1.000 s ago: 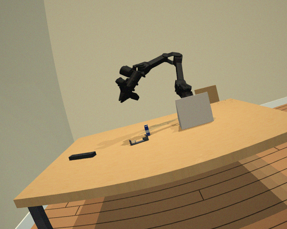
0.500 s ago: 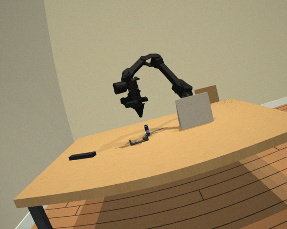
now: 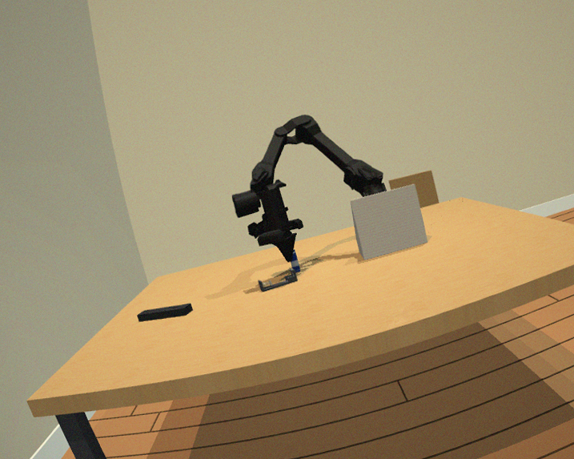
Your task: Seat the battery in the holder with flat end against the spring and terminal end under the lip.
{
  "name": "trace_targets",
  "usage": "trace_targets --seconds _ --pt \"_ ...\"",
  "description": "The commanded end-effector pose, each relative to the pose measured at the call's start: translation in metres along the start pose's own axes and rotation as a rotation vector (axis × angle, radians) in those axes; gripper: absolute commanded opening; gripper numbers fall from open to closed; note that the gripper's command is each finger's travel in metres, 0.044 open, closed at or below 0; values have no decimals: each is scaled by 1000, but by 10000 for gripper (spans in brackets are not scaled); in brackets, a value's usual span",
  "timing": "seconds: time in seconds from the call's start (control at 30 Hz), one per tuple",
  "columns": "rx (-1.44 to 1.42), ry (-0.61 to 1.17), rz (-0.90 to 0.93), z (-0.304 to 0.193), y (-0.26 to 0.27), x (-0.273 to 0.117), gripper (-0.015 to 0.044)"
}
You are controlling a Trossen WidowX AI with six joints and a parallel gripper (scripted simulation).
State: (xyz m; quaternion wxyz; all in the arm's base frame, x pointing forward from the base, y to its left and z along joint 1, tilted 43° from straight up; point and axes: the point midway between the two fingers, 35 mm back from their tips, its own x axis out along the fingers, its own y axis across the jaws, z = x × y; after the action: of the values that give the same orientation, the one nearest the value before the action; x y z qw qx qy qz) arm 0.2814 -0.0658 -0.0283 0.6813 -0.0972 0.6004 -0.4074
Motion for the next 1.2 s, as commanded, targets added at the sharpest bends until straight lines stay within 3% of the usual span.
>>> trace_targets --seconds 0.0,1.17 --pt "-5 -18 4 3 -1 0 0" --pt "-6 -18 1 4 -59 1 0"
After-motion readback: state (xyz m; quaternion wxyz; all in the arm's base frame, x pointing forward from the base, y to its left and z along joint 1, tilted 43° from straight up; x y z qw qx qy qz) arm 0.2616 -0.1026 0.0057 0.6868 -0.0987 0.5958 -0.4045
